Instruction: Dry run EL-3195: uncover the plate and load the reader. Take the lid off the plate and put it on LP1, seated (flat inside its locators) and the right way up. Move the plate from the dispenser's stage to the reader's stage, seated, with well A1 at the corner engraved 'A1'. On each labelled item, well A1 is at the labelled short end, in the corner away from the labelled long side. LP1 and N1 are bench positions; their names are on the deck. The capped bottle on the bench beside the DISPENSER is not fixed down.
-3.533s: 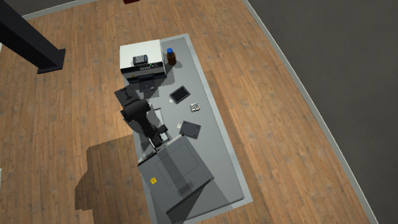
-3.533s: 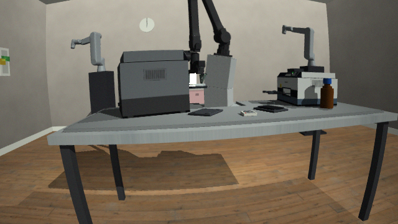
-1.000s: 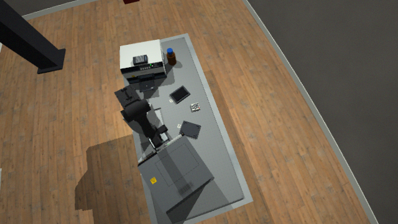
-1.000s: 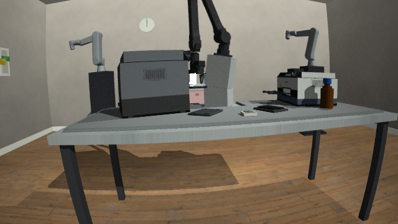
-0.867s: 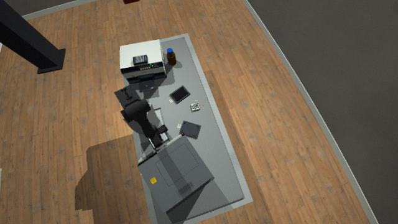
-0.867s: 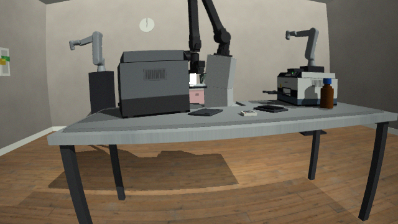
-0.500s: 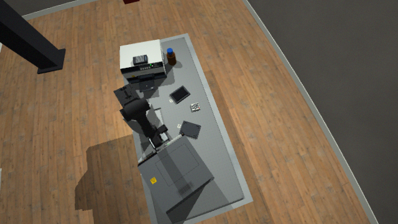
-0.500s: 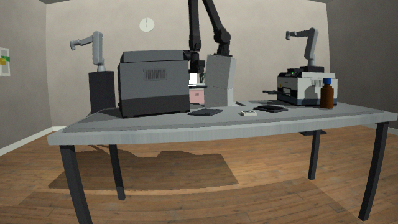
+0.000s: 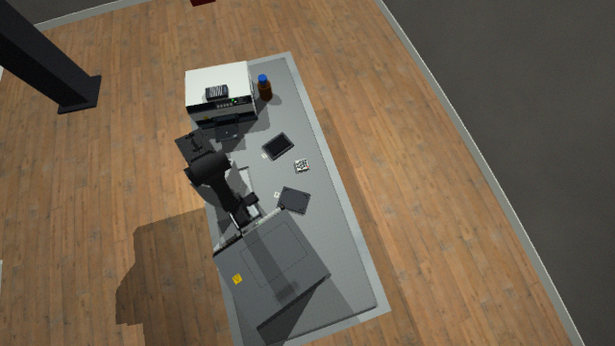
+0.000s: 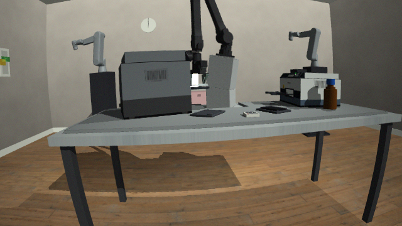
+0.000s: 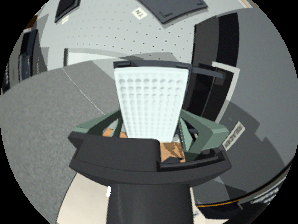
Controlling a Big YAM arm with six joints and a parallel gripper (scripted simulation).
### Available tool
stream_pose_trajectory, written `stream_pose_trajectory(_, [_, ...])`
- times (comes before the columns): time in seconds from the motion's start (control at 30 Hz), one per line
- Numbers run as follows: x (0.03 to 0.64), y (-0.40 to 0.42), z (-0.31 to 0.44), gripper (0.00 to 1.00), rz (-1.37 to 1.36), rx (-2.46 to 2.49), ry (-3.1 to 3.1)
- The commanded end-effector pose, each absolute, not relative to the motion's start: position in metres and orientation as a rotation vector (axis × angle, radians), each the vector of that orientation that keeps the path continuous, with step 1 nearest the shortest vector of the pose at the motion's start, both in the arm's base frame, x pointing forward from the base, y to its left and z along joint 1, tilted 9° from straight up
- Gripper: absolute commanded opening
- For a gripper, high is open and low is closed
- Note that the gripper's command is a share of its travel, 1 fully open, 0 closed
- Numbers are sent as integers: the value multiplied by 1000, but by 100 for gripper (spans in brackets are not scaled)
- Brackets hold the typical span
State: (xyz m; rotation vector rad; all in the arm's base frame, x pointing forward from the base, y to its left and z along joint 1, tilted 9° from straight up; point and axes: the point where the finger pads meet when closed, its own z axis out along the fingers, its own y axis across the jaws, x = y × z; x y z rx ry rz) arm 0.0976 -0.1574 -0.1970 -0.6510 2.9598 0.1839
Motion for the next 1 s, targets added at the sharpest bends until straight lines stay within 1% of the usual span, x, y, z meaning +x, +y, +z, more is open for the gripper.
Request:
stream_pose_trajectory(0.0, [99,-158,-192,86,159,-671,2953])
stream_pose_trajectory(0.97, [100,-160,-193,86,167,-654,2962])
